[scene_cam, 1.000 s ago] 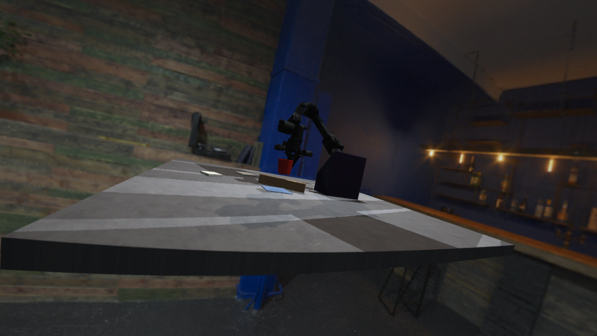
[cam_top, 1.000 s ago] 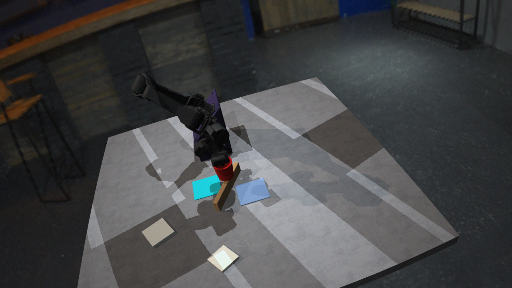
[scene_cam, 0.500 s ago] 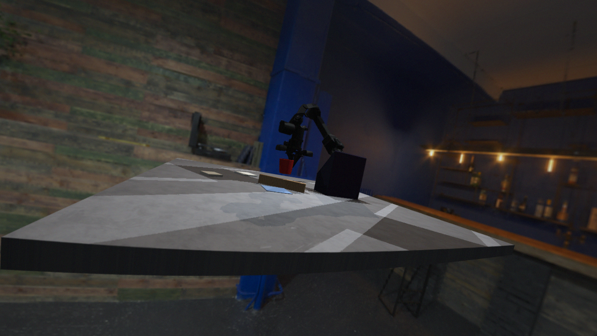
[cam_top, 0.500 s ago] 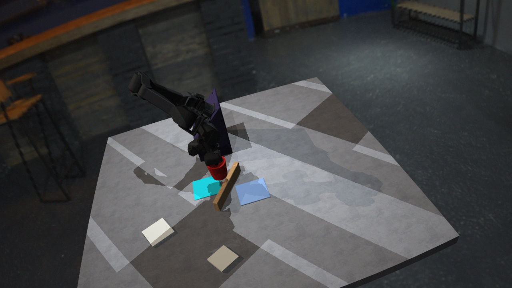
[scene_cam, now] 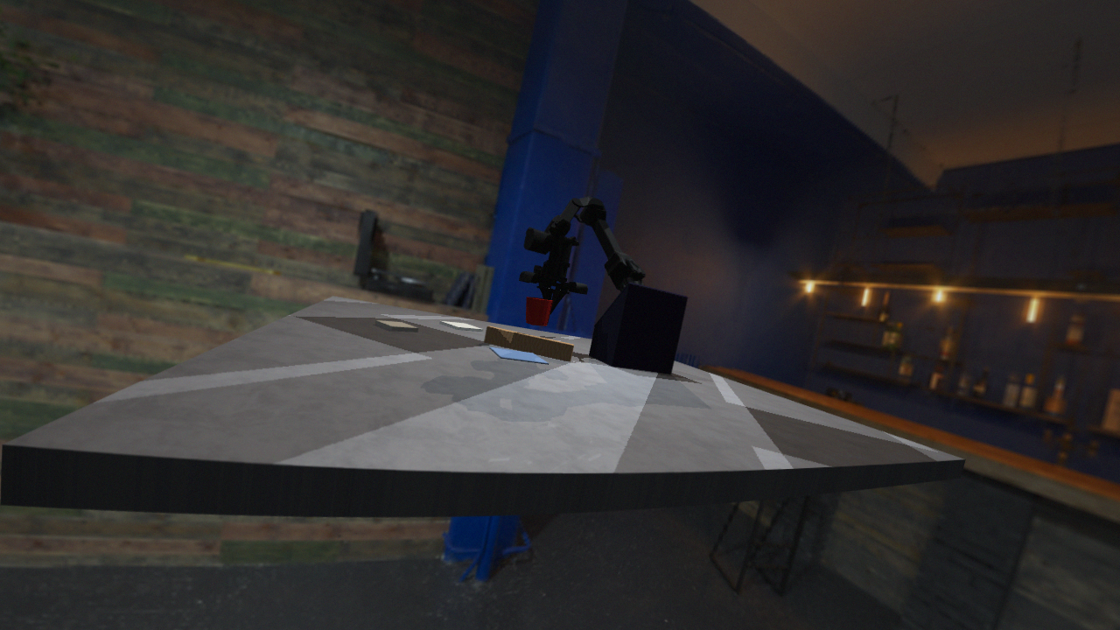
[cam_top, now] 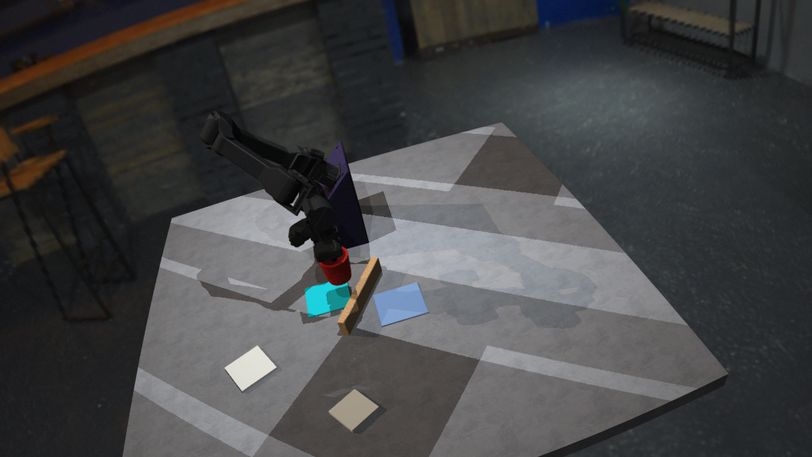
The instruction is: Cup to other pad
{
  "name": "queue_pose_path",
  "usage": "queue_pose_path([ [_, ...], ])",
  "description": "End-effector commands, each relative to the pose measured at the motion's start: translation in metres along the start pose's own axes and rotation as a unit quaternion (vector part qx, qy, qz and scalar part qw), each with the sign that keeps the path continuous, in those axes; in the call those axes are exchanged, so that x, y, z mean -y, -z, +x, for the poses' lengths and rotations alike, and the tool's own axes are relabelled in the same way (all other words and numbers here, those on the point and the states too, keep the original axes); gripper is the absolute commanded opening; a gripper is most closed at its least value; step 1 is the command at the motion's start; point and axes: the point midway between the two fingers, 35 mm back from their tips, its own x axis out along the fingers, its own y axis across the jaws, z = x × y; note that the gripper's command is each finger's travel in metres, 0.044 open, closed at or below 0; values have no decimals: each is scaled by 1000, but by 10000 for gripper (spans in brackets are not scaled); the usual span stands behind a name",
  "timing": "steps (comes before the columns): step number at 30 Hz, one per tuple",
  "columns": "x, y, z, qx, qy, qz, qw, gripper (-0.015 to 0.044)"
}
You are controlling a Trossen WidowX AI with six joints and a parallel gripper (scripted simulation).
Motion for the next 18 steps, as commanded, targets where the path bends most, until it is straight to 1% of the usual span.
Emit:
queue_pose_path([
  [1,4,-7,0,3,-1,-3,1000,0],
  [18,18,-31,-1,4,-1,-3,1000,0],
])
